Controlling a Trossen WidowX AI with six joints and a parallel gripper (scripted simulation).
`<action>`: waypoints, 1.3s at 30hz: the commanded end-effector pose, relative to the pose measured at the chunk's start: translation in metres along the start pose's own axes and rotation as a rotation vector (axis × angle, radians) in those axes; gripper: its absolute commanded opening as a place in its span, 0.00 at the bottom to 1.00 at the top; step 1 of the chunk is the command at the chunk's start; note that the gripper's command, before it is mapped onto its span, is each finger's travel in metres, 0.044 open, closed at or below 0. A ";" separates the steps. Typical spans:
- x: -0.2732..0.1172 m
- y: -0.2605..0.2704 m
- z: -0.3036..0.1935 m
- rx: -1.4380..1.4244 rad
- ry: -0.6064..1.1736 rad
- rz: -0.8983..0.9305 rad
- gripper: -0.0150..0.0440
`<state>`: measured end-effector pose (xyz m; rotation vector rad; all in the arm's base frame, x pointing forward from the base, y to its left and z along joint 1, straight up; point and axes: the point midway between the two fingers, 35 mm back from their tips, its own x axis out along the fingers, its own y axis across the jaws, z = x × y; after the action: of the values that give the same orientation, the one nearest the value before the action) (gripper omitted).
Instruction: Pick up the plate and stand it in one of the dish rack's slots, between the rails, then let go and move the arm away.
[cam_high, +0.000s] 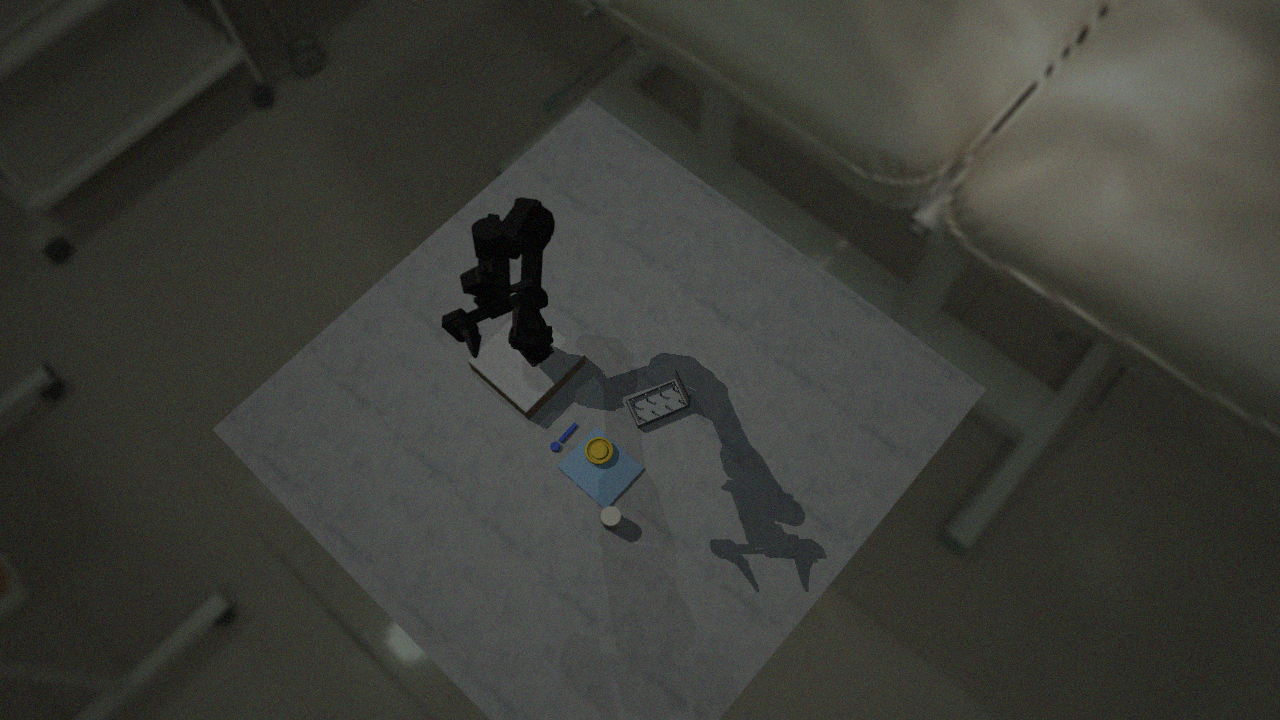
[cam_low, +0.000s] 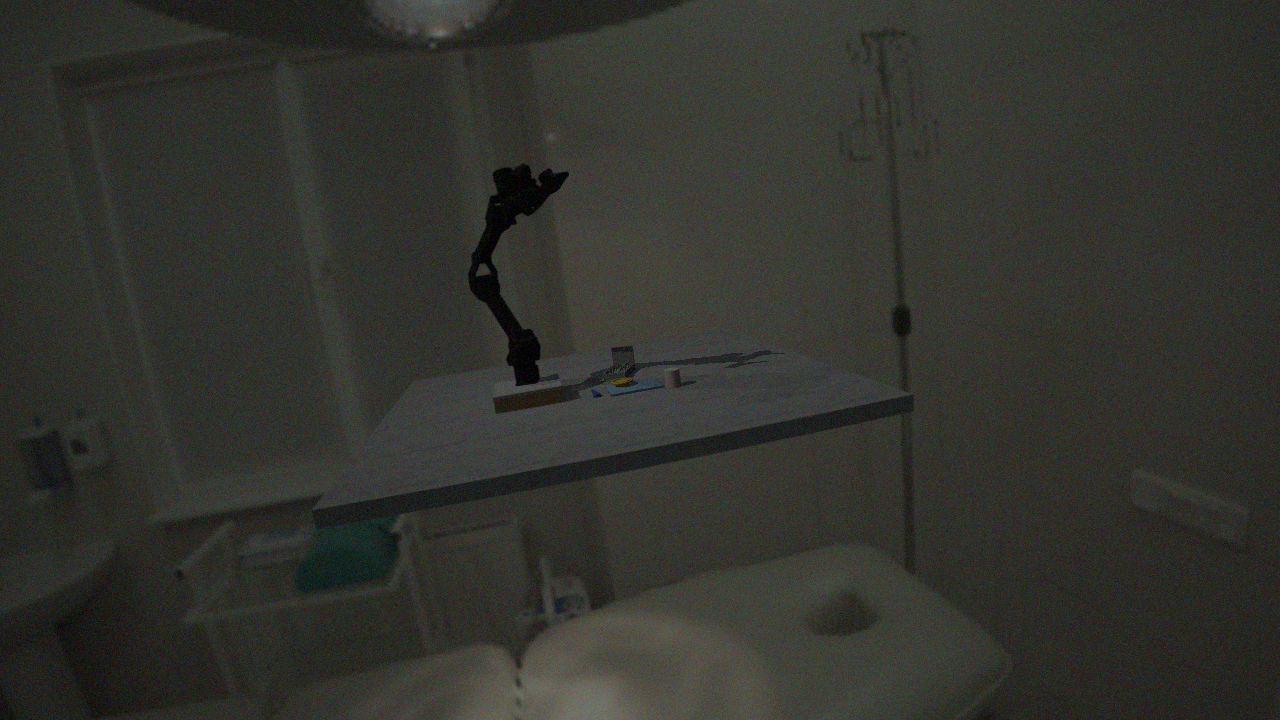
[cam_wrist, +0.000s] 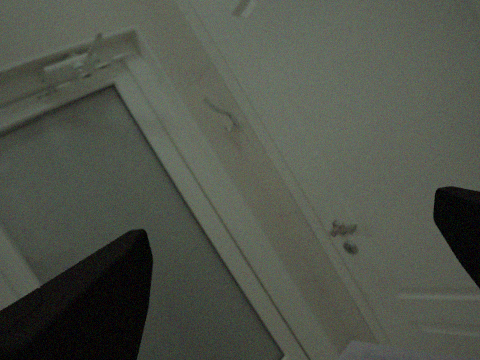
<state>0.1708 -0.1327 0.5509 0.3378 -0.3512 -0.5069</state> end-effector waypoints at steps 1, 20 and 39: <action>0.018 -0.011 -0.027 -0.009 0.100 -0.023 0.93; 0.056 -0.030 -0.159 -0.132 0.597 -0.046 0.93; 0.040 -0.022 -0.280 -0.320 1.069 0.051 0.93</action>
<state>0.3044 -0.1145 0.3243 0.2695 0.6616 -0.2935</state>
